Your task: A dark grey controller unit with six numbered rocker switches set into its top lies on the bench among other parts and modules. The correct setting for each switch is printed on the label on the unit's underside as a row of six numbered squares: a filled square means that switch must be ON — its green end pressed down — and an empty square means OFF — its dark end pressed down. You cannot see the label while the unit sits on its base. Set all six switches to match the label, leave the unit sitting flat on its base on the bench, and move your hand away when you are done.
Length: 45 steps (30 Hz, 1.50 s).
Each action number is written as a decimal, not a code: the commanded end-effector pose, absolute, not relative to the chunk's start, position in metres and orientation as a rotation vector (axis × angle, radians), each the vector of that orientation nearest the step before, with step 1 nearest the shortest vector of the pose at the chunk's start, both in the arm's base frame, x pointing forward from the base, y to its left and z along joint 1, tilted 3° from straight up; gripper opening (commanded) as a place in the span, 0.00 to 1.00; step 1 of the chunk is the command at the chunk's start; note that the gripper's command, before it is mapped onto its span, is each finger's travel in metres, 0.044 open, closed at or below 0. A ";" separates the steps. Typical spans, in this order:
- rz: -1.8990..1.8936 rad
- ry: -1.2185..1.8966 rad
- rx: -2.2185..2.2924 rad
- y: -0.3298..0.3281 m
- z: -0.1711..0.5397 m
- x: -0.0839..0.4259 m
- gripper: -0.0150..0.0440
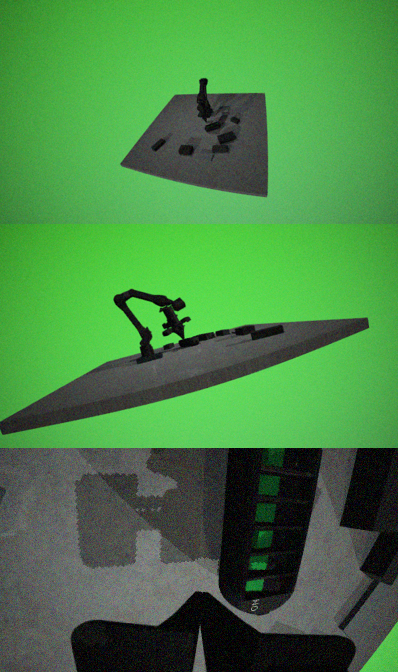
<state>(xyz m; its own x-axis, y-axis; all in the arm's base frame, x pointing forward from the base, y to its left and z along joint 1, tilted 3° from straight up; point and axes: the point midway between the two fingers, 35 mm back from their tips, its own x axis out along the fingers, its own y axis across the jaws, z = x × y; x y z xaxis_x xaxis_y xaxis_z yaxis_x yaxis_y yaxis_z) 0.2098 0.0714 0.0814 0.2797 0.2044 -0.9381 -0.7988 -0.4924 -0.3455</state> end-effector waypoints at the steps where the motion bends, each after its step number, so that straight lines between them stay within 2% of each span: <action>1: 1.423 0.489 -1.673 0.074 0.084 0.224 0.25; 13: 1.437 0.501 -1.667 0.079 0.086 0.226 0.25; 26: 1.627 0.751 -1.647 0.179 0.117 0.231 0.25; 45: 1.631 0.752 -1.645 0.182 0.094 0.233 0.25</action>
